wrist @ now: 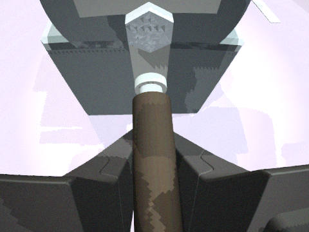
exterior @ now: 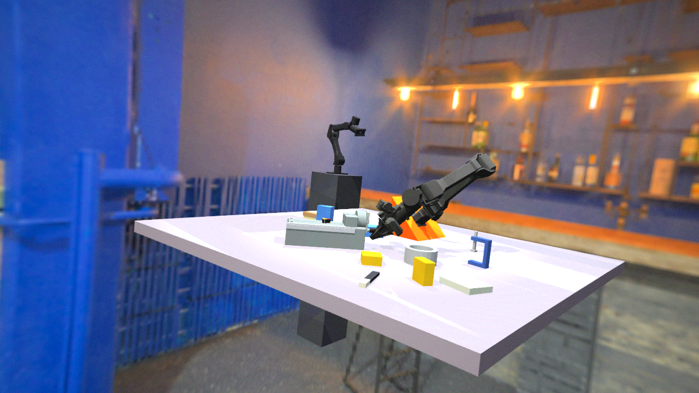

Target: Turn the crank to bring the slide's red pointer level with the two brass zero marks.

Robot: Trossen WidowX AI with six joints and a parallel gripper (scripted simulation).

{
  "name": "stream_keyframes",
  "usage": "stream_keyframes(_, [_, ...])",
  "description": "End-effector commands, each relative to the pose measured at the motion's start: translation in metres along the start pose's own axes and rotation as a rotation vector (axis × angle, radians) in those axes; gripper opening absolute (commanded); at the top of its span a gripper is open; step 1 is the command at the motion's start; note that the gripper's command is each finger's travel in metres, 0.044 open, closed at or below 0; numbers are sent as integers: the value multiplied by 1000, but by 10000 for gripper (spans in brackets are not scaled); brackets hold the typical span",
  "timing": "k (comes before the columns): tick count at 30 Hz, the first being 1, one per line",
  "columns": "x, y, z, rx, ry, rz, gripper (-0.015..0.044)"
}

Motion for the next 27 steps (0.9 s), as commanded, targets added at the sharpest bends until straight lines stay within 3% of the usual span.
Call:
stream_keyframes(1, [9, 0, 0, 1, 20, -6, 0])
stream_keyframes(27, [14, 1, -1, 1, 20, -6, 0])
Point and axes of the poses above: the point midway between the two fingers, 35 mm back from their tips, its own z axis out along the fingers, its own x axis across the jaws, y = z × x, the point moved 1 cm from there along -z, back along the fingers, and after that the axes turned 3 degrees about -z, right-handed, at the moved point
